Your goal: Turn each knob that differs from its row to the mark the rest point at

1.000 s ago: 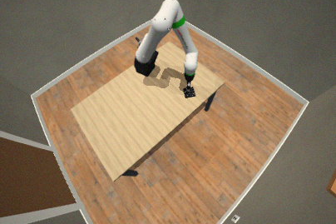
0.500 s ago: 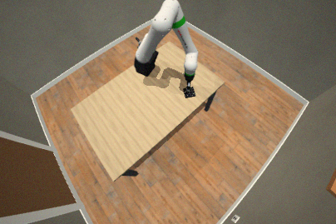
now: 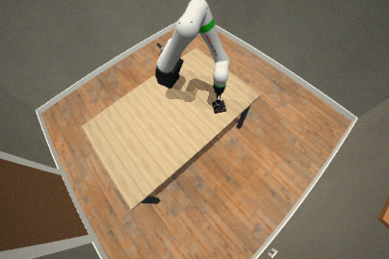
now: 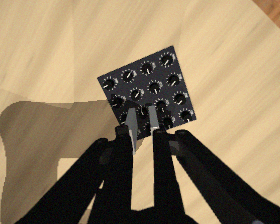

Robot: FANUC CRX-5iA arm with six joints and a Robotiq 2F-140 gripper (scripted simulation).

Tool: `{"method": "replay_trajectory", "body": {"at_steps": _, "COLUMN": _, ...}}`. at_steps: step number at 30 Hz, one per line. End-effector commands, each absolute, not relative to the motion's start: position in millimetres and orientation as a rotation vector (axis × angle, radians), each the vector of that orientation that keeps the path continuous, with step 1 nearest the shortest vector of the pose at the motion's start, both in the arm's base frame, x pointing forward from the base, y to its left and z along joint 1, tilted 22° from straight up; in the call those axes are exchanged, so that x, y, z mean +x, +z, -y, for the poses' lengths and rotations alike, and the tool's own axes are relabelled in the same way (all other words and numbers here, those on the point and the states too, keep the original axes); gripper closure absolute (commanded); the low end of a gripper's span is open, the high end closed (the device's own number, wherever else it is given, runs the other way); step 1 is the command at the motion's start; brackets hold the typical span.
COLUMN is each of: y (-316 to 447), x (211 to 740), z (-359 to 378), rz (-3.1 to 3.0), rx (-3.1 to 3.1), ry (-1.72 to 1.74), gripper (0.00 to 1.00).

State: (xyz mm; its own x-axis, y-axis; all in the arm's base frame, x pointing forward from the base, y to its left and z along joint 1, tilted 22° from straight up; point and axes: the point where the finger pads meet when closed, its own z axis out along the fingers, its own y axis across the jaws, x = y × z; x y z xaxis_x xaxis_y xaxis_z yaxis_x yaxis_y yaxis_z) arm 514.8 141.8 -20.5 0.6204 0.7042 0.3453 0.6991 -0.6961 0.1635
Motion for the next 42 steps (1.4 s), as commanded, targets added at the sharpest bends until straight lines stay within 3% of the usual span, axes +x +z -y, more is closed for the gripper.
{"method": "replay_trajectory", "body": {"at_steps": 1, "y": -20.3, "x": 515.0, "z": -141.8, "rz": -1.219, "rx": 2.816, "ry": 0.609, "gripper": 0.88}}
{"method": "replay_trajectory", "body": {"at_steps": 42, "y": -32.5, "x": 519.7, "z": -143.6, "rz": -1.219, "rx": 2.816, "ry": 0.609, "gripper": 0.88}}
